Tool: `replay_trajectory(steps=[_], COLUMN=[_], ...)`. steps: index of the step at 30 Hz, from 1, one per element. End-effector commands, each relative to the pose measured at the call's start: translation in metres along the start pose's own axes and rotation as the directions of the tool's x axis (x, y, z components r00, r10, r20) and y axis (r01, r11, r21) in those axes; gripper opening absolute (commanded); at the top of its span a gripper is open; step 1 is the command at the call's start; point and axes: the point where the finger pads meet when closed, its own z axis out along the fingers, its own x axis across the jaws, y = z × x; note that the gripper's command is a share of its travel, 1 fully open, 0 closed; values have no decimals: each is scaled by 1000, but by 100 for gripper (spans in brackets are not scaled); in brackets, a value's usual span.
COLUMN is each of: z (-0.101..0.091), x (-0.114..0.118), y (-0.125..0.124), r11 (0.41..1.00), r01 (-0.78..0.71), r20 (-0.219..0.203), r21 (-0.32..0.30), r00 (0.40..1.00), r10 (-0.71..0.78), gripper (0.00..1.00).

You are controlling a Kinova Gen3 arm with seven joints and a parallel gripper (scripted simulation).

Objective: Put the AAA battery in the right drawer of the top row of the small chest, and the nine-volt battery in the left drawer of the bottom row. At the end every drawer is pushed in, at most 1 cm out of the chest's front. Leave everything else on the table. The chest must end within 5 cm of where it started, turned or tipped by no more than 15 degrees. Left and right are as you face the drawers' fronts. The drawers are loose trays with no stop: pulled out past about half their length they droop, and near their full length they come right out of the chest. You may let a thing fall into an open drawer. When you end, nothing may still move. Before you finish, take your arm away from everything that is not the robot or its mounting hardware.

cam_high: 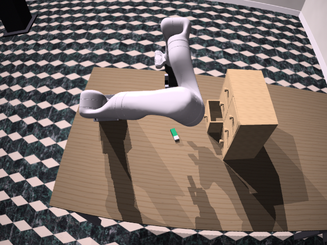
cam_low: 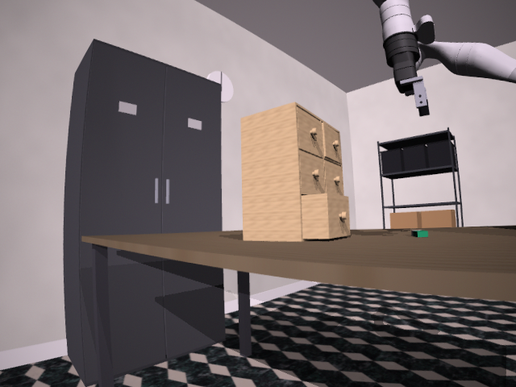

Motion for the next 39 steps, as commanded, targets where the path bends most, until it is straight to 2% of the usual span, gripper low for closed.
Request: replay_trajectory(steps=[1,11,16,21,23,29,35,38,39], z=[-1,2,7,16,16,30,44,51,51], x=[0,-2,-8,-19,-19,-37,-57,-66,-66], y=[0,0,1,3,3,8,17,23,23], r11=[1000,1000,1000,999,999,994,982,971,971], r01=[0,-4,-14,-30,-30,-51,-63,-63,-63], r20=[-1,11,39,85,85,160,237,269,269], r21=[-2,-6,-17,-41,-41,-94,-178,-232,-232], r00=[1000,1000,999,996,996,985,966,955,955], r10=[0,4,15,33,33,65,105,126,126], gripper=[100,100,100,100,100,100,100,100,100])
